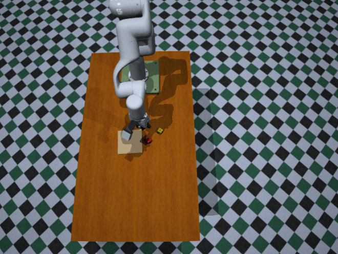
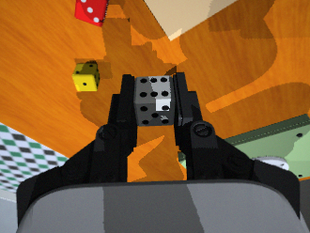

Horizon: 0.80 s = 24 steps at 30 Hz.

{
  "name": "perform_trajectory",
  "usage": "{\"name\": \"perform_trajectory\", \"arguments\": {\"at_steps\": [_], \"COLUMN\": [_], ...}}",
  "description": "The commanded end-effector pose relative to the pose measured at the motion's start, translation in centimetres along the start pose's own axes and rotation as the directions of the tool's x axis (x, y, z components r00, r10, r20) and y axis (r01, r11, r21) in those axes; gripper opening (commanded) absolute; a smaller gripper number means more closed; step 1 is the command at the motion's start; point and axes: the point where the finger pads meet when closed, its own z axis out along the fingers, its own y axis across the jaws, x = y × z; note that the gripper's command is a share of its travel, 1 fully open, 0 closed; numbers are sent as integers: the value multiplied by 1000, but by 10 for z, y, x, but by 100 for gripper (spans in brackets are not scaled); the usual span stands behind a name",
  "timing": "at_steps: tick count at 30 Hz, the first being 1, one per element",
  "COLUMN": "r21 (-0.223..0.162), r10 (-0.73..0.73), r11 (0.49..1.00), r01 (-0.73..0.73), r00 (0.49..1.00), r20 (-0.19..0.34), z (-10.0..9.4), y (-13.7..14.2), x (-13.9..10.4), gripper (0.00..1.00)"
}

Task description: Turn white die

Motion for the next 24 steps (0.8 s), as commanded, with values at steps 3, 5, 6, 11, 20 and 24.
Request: {"name": "perform_trajectory", "arguments": {"at_steps": [3, 5, 6, 11, 20, 24], "r21": [-3, -3, -3, -2, -2, -2], "r10": [-216, -298, -301, -397, -401, -399], "r11": [976, 954, 954, 918, 916, 916], "r01": [216, 298, 301, 397, 401, 400], "r00": [976, 954, 954, 918, 916, 914], "r20": [6, 6, 6, 6, -10, -74], "z": [3, 6, 6, 9, 9, 8], "y": [16, 25, 25, 38, 38, 38], "x": [47, 64, 65, 86, 87, 87], "gripper": [21, 21, 21, 21, 21, 21]}}
